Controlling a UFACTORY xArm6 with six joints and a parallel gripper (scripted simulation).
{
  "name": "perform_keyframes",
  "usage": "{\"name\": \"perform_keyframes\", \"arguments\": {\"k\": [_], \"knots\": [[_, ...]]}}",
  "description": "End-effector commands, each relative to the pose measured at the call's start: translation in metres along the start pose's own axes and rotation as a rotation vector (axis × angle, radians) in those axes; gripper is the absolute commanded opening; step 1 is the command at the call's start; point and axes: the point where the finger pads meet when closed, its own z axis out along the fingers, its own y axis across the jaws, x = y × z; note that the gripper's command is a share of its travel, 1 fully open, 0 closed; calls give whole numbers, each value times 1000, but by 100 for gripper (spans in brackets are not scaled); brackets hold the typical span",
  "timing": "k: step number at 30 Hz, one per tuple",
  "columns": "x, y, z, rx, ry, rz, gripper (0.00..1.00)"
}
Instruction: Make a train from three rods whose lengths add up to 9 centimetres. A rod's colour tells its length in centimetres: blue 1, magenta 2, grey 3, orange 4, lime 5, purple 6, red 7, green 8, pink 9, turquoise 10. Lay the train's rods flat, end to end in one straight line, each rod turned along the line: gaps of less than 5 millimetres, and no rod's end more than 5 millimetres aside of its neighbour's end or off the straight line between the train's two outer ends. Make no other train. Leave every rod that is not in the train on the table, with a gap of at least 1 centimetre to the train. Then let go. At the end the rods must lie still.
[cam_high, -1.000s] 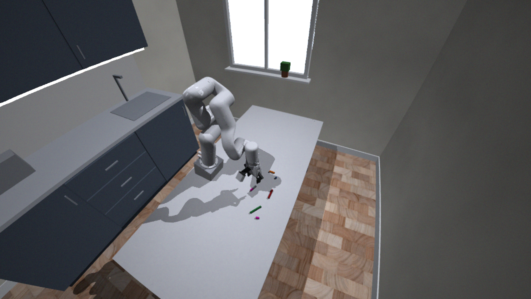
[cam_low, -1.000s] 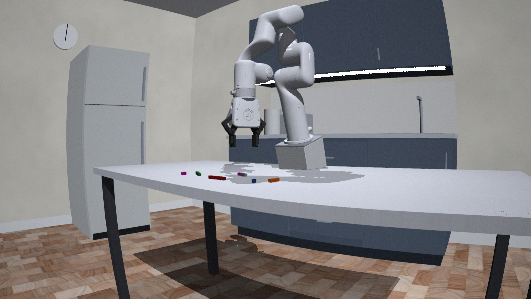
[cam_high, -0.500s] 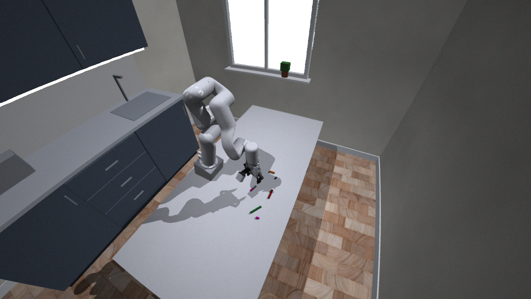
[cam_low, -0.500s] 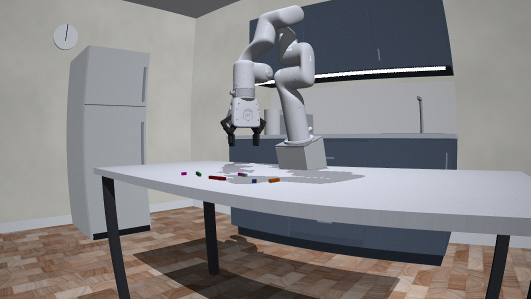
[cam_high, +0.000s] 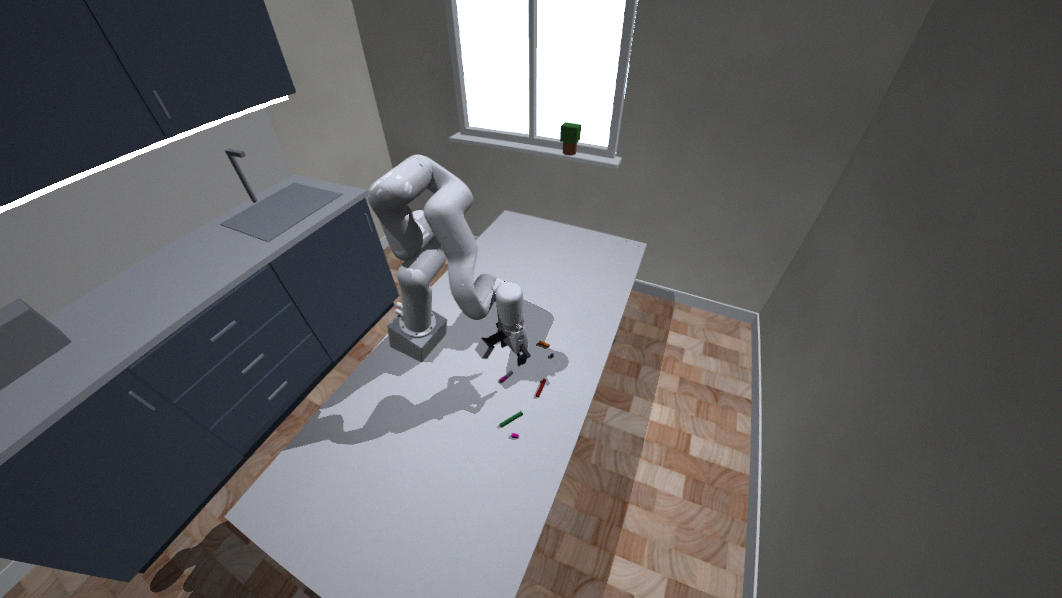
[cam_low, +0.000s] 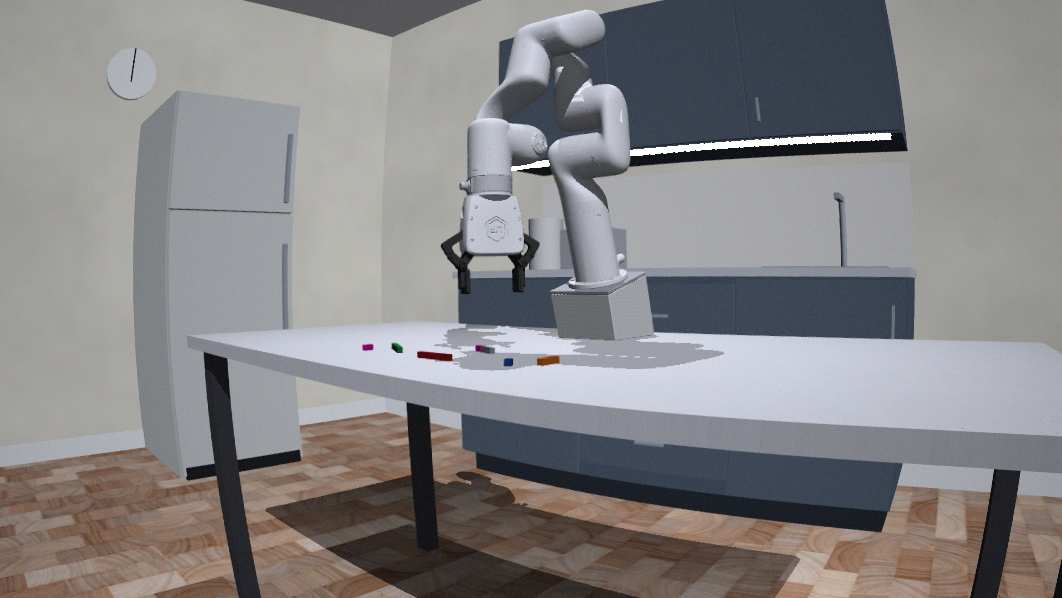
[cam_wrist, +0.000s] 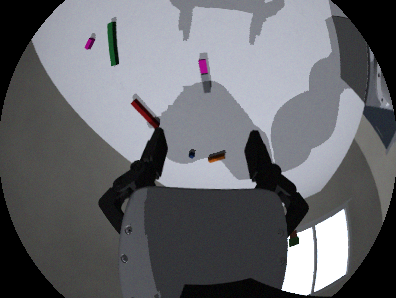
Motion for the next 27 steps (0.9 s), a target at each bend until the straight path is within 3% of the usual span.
{"name": "perform_keyframes", "arguments": {"k": [1,27], "knots": [[-16,-2,2,9,16,116,100],[-112,13,17,15,13,800,100]]}}
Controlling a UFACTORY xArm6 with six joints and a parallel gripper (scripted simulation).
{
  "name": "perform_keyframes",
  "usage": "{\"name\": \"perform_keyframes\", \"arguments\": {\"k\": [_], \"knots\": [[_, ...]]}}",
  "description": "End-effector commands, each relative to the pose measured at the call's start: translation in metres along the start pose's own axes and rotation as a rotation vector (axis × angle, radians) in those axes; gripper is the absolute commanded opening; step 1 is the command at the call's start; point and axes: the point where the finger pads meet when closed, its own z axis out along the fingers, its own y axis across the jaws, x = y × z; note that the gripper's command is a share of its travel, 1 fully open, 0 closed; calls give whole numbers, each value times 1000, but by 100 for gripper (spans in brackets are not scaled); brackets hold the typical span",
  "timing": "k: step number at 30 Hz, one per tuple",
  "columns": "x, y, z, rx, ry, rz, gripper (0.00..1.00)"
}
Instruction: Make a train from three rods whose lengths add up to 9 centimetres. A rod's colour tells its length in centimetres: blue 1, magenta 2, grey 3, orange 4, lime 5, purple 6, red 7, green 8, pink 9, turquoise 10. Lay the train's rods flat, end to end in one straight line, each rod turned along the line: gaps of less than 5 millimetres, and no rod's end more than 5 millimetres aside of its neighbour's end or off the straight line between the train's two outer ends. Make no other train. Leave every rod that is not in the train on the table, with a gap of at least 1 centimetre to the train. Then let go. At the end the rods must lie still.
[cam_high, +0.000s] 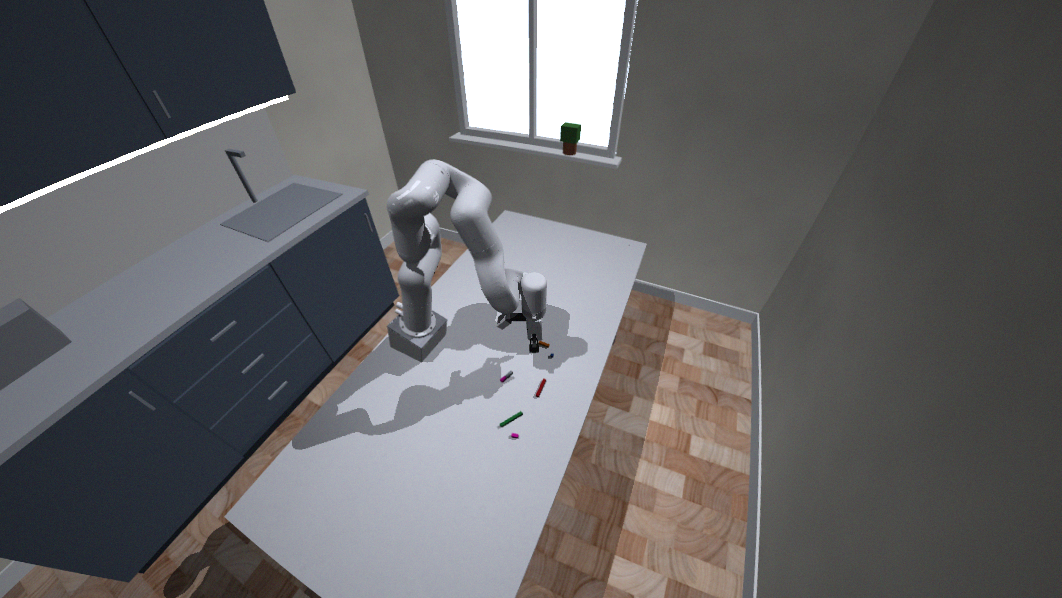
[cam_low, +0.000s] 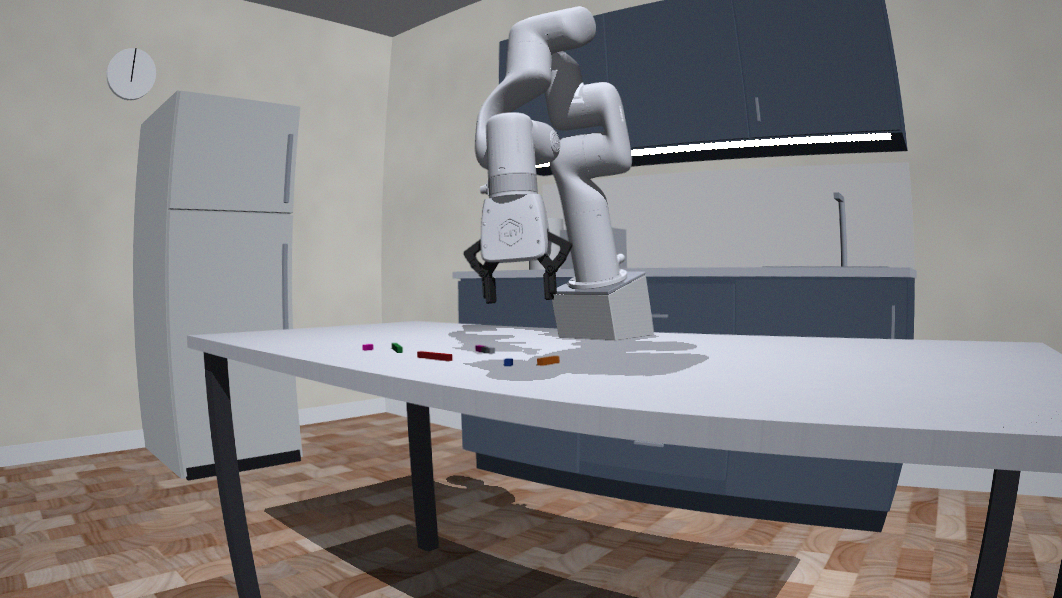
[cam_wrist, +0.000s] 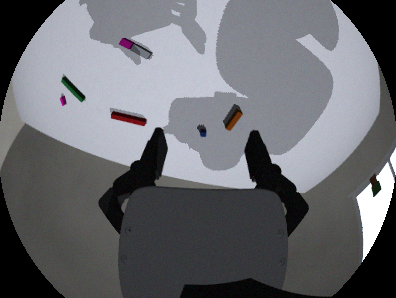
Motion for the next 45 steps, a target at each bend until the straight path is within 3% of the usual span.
{"name": "perform_keyframes", "arguments": {"k": [1,13,20,21,45], "knots": [[-15,17,5,57,7,157,100],[-33,47,12,58,-5,392,100],[-35,51,13,59,-7,420,100],[-35,51,13,59,-7,420,24],[-35,51,13,59,-7,420,24]]}}
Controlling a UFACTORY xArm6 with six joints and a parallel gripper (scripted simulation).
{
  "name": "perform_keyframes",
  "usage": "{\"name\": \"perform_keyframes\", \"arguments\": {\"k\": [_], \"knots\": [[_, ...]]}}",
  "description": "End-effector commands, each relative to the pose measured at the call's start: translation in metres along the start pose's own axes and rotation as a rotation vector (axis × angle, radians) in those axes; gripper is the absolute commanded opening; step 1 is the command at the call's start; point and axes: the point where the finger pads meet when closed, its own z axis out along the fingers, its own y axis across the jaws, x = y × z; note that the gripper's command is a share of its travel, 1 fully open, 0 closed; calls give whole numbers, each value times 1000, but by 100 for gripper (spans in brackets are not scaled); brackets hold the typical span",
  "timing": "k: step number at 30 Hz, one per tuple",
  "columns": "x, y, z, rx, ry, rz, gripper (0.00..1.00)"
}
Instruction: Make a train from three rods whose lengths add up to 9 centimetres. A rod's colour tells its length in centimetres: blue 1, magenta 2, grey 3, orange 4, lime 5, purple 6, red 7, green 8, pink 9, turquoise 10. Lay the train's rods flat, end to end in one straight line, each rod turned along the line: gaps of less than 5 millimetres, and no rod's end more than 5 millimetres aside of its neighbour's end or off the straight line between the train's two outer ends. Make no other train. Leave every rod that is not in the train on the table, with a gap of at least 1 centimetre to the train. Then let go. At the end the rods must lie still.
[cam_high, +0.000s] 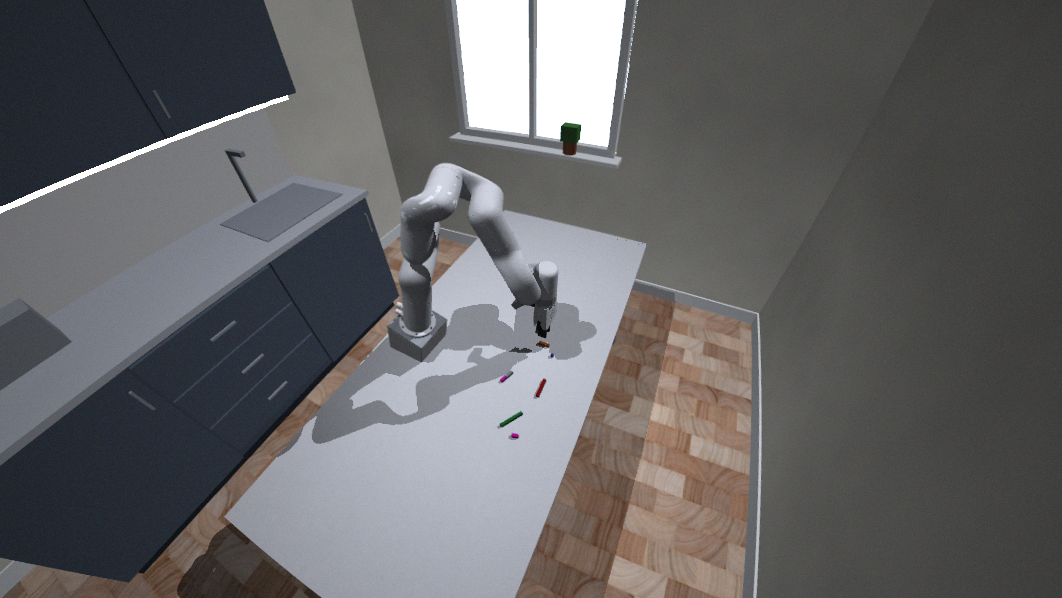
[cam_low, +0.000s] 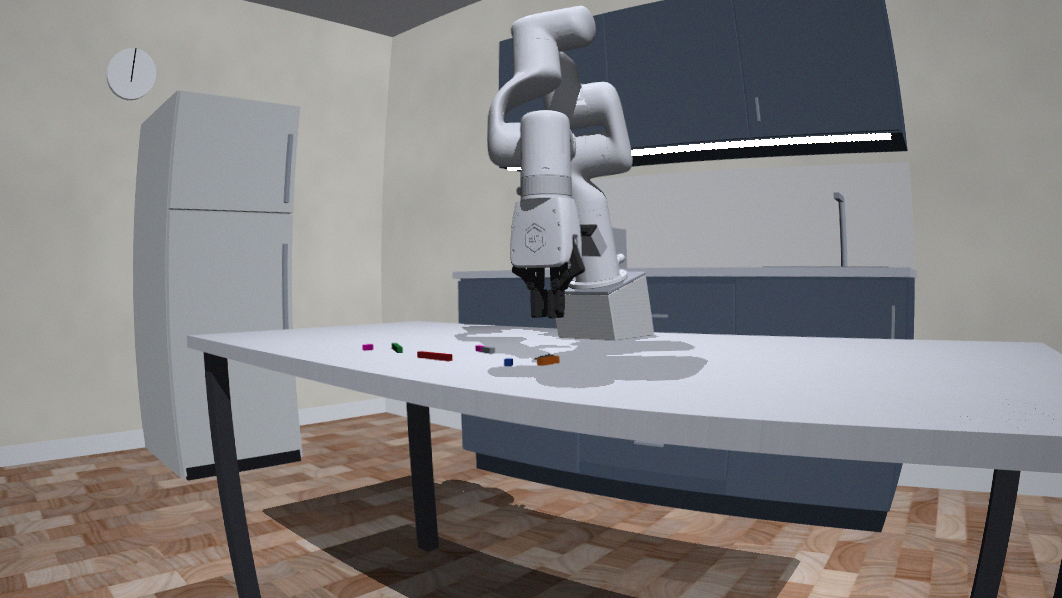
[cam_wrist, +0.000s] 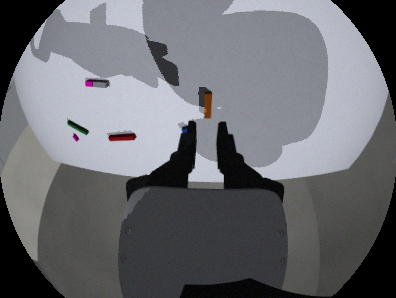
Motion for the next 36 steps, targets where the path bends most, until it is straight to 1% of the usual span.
{"name": "perform_keyframes", "arguments": {"k": [1,20,31,36], "knots": [[-1,1,-1,-2,-3,0,24],[-1,1,0,-1,-3,0,24],[-1,1,8,-1,-3,0,24],[-1,1,15,-1,-3,0,24]]}}
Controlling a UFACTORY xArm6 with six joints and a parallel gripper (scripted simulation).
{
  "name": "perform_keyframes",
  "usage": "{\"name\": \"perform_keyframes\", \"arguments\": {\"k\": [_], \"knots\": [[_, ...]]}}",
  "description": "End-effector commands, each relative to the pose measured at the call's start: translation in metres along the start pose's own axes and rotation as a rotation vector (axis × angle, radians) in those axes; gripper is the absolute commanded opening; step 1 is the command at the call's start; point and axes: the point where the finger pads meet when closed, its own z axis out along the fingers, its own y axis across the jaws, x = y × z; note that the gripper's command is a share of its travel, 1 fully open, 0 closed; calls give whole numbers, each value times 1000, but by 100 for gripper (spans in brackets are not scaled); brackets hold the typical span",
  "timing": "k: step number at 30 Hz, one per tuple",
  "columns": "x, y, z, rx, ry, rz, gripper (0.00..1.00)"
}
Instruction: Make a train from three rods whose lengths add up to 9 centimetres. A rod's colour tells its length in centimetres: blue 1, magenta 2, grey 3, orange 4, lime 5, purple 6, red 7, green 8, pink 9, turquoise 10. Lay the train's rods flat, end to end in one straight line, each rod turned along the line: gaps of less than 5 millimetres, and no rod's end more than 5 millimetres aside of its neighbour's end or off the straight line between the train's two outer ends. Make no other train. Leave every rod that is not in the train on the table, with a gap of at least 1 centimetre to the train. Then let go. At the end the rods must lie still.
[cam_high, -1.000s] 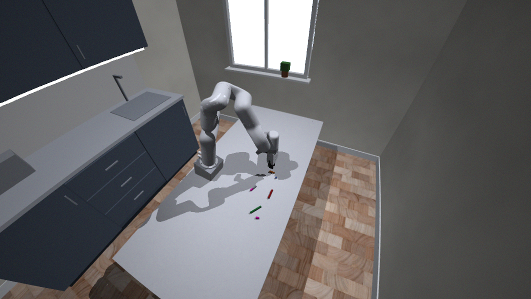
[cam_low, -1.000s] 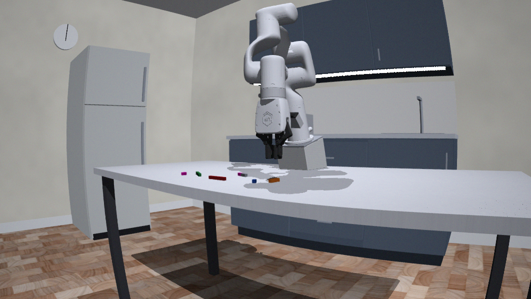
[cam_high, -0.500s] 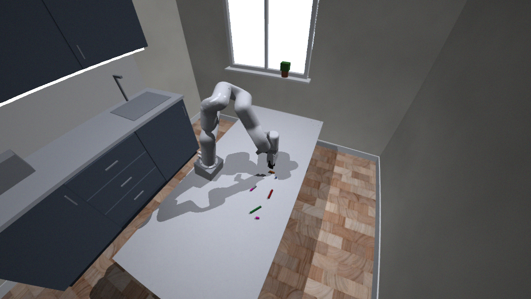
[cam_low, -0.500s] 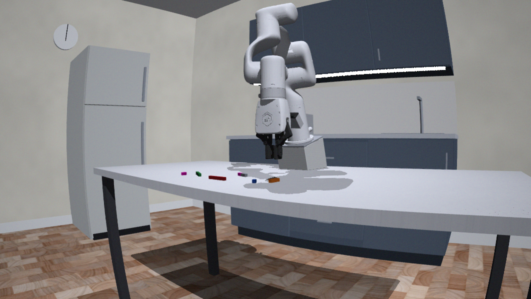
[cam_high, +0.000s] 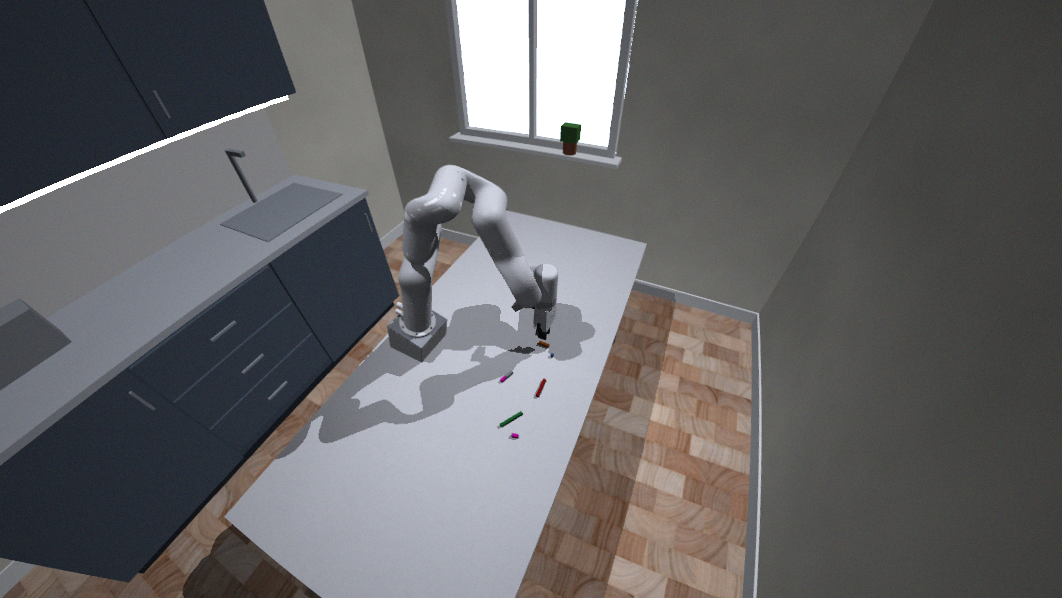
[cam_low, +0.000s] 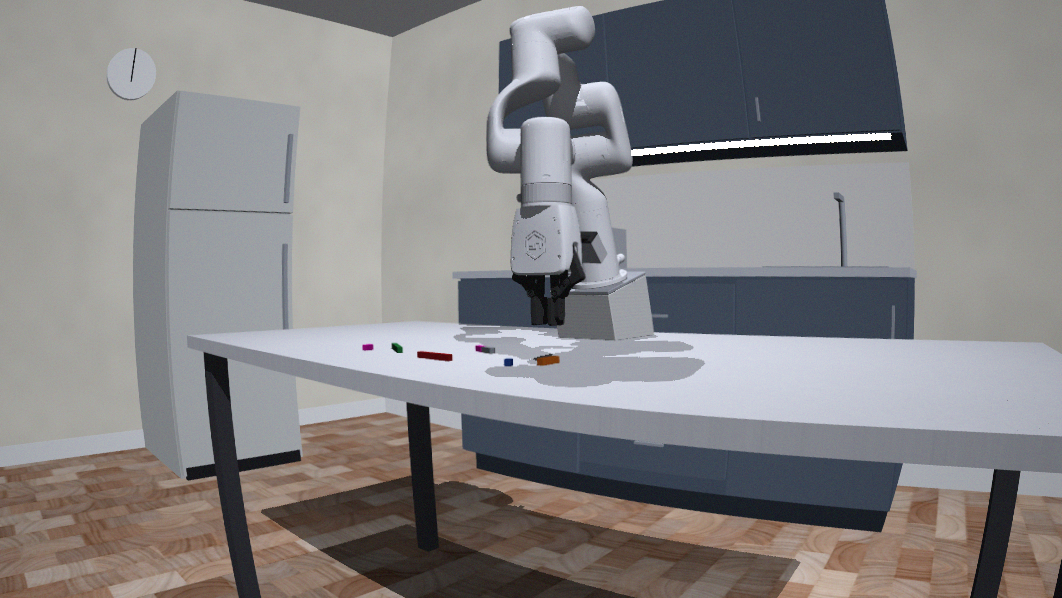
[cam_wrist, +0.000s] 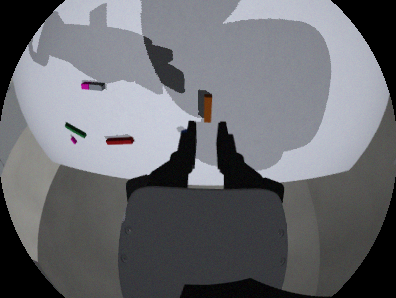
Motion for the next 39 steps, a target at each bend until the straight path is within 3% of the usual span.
{"name": "perform_keyframes", "arguments": {"k": [1,23,39], "knots": [[-1,1,6,-1,-3,0,24],[-1,1,35,-1,-3,0,24],[-1,2,41,-1,-3,0,24]]}}
